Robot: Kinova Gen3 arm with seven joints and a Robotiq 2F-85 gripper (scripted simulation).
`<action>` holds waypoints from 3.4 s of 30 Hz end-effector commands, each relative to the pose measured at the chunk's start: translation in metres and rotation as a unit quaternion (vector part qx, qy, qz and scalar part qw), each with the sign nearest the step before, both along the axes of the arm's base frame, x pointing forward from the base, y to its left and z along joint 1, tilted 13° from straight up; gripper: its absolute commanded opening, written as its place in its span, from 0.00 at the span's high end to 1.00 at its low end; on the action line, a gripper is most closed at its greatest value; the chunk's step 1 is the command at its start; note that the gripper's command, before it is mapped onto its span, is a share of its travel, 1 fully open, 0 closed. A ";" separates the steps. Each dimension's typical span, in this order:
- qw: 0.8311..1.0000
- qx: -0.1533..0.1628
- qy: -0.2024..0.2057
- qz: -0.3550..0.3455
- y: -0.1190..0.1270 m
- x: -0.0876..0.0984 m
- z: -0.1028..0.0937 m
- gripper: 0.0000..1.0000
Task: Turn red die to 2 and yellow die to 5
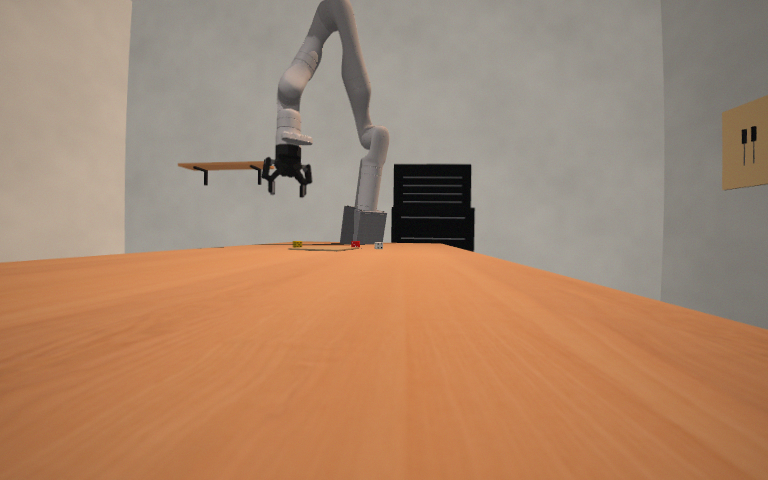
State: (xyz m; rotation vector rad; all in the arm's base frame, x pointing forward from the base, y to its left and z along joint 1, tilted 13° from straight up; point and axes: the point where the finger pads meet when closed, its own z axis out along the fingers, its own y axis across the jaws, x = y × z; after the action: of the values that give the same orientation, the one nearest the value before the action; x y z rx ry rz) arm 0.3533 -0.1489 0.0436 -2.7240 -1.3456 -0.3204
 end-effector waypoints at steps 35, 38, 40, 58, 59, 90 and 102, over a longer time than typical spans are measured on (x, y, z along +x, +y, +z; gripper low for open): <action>1.000 -0.001 0.001 0.001 0.017 0.016 -0.106 0.00; 1.000 -0.001 0.001 0.001 0.017 0.016 -0.106 0.00; 1.000 -0.001 0.001 0.001 0.017 0.016 -0.106 0.00; 1.000 -0.001 0.001 0.001 0.017 0.016 -0.106 0.00; 1.000 -0.001 0.001 0.001 0.017 0.016 -0.106 0.00; 1.000 -0.001 0.001 0.001 0.048 -0.003 -0.104 0.00; 1.000 -0.001 0.001 0.001 0.102 -0.037 -0.099 0.00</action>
State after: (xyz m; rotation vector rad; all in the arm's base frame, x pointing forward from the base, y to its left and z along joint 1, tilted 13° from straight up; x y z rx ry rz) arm 0.3248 -0.0534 -0.0554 -2.7375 -1.3417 -0.3299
